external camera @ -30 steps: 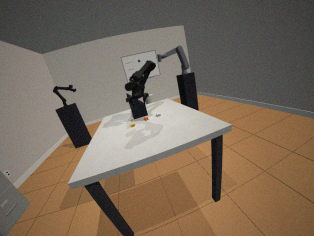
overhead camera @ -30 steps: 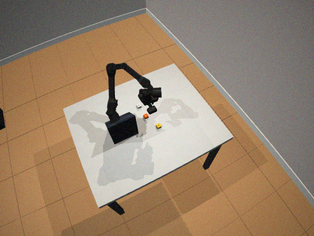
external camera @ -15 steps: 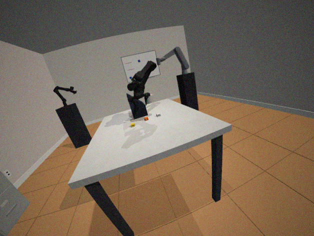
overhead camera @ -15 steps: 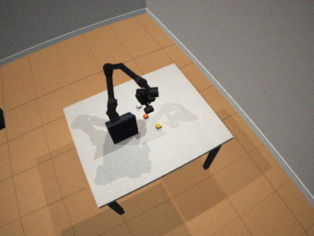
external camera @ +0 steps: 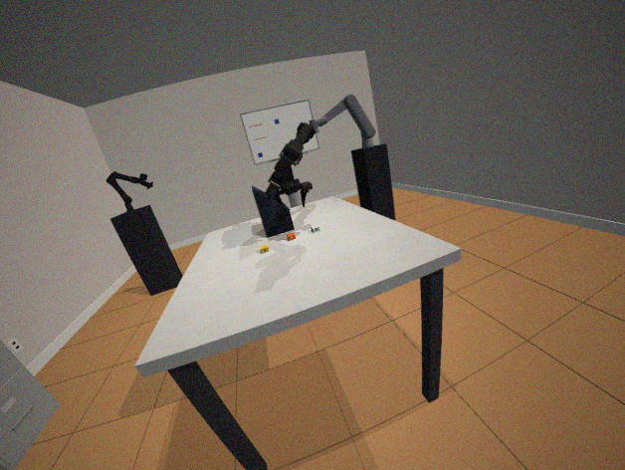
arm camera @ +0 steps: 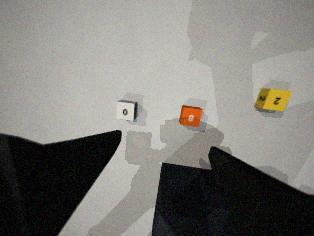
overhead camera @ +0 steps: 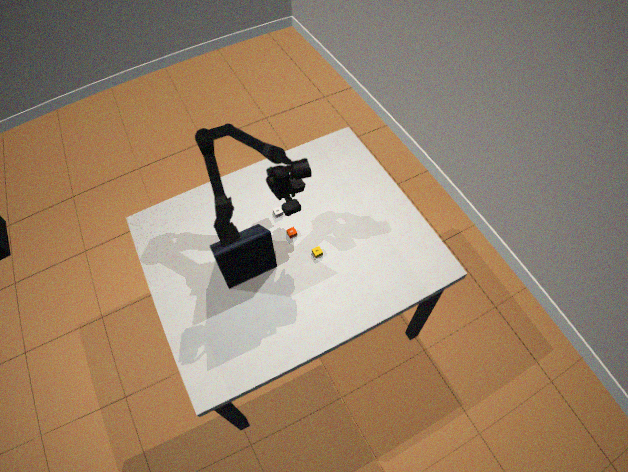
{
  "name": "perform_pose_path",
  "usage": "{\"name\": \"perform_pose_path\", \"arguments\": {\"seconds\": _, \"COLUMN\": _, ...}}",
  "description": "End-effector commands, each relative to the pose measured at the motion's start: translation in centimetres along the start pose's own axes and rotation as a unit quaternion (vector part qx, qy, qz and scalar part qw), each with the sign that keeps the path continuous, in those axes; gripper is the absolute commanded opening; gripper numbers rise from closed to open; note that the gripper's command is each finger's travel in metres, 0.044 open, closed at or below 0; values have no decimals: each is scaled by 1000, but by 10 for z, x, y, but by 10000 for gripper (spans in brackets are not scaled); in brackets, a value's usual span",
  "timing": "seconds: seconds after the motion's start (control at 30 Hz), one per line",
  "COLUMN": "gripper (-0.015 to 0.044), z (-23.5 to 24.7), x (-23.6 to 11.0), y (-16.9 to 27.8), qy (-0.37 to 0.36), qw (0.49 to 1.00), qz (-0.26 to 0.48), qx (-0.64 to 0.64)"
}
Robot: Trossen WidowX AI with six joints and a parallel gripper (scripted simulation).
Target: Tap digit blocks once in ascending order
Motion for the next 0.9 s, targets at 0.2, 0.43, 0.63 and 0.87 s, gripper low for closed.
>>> {"name": "perform_pose_path", "arguments": {"seconds": 0.2, "gripper": 400, "z": 75, "x": -4, "y": 19, "qy": -12, "qw": 1000, "qz": -4, "qx": -10}}
{"name": "perform_pose_path", "arguments": {"seconds": 0.43, "gripper": 400, "z": 75, "x": -4, "y": 19, "qy": -12, "qw": 1000, "qz": -4, "qx": -10}}
{"name": "perform_pose_path", "arguments": {"seconds": 0.63, "gripper": 400, "z": 75, "x": -4, "y": 19, "qy": -12, "qw": 1000, "qz": -4, "qx": -10}}
{"name": "perform_pose_path", "arguments": {"seconds": 0.87, "gripper": 400, "z": 75, "x": -4, "y": 19, "qy": -12, "qw": 1000, "qz": -4, "qx": -10}}
Point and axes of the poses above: the point midway between the two fingers, 35 mm back from their tips, its own x axis out along the fingers, its own z axis across the jaws, y = z × x, the point moved 1 cm from there along -x, back along the fingers, and after that the axes turned 7 degrees about x, right-handed, at the moved point
